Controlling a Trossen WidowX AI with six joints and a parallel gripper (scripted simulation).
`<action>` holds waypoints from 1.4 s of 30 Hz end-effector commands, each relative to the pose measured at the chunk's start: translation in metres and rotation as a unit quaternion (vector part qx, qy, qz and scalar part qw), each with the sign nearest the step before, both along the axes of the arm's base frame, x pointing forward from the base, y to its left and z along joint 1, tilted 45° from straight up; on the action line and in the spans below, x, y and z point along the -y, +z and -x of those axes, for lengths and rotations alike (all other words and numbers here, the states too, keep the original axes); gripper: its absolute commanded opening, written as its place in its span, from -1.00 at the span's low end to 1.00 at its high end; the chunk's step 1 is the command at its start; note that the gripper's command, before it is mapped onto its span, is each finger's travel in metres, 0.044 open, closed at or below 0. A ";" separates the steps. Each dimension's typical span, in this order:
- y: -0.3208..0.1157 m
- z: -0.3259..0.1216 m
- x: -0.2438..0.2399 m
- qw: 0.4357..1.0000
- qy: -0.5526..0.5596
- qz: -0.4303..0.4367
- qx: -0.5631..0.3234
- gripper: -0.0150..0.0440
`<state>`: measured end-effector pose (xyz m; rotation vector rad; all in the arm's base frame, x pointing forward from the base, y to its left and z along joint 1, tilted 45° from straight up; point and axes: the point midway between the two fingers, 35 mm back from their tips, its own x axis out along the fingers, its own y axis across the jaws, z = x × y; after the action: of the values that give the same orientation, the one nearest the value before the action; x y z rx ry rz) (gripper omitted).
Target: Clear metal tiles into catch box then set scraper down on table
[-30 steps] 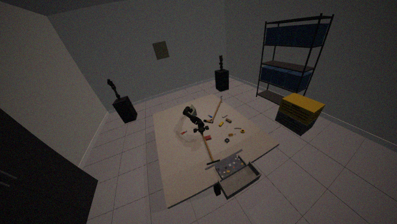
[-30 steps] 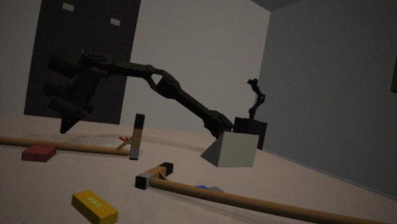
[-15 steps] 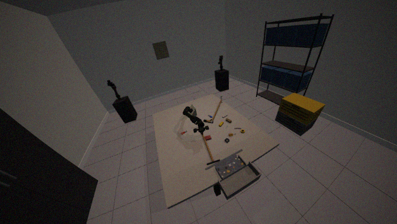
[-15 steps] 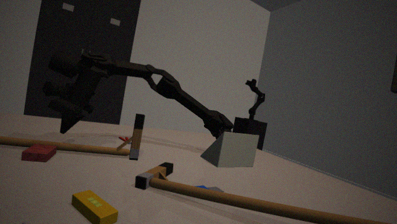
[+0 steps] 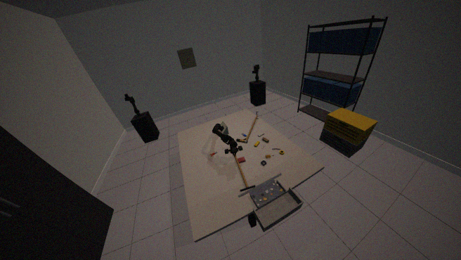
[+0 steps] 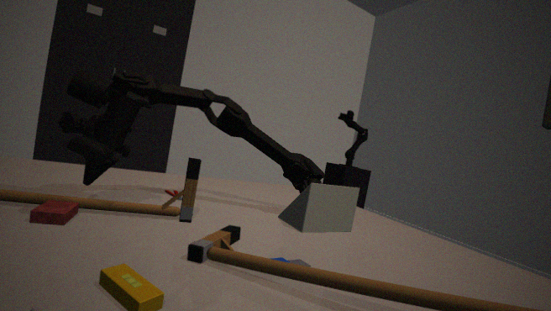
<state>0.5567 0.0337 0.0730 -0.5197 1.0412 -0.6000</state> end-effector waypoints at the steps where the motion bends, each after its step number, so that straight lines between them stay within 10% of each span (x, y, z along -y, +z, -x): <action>1: 0.004 0.001 -0.006 1.000 0.008 0.003 0.003 -0.22; 15: 0.043 0.017 -0.068 0.996 0.083 0.023 0.038 1.00; 42: 0.109 0.083 -0.167 0.969 0.214 0.053 0.108 1.00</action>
<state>0.4837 0.1929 0.1763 -0.7090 0.6866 -0.3355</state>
